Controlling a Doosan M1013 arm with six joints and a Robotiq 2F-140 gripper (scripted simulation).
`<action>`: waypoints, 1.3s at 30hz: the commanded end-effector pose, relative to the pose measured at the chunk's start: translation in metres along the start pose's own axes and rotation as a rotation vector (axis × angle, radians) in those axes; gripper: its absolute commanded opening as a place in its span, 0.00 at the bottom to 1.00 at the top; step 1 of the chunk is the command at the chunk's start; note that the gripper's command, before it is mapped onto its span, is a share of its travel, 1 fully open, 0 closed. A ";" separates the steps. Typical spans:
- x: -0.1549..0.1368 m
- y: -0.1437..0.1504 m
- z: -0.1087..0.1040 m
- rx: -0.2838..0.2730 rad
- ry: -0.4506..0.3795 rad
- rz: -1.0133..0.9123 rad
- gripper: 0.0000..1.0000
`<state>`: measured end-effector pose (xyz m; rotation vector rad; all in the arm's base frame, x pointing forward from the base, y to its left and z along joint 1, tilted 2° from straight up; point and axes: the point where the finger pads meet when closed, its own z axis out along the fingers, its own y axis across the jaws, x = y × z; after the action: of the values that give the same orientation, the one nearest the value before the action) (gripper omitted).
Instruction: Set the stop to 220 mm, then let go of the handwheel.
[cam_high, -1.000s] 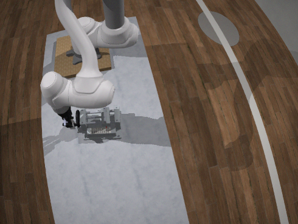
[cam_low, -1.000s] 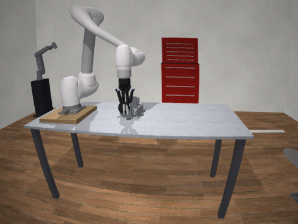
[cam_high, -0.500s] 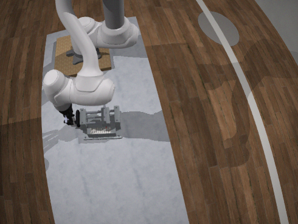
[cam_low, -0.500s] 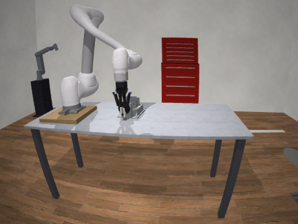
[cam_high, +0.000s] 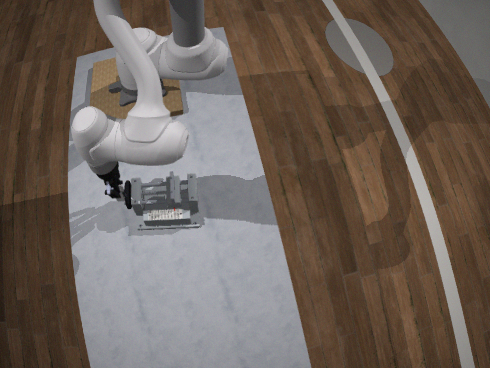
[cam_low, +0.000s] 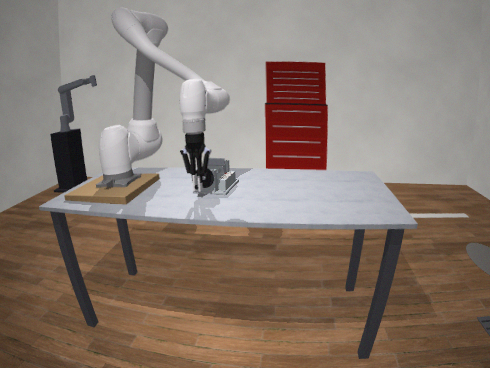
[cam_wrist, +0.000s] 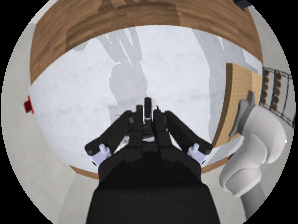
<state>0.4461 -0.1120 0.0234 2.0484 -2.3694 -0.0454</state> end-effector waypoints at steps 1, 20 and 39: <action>0.000 0.004 -0.003 0.000 0.000 0.000 0.04; 0.000 0.014 -0.017 0.000 0.000 0.000 0.04; 0.000 0.015 -0.034 0.000 0.000 0.000 0.04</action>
<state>0.4317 -0.1103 0.0539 2.0481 -2.3688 -0.0465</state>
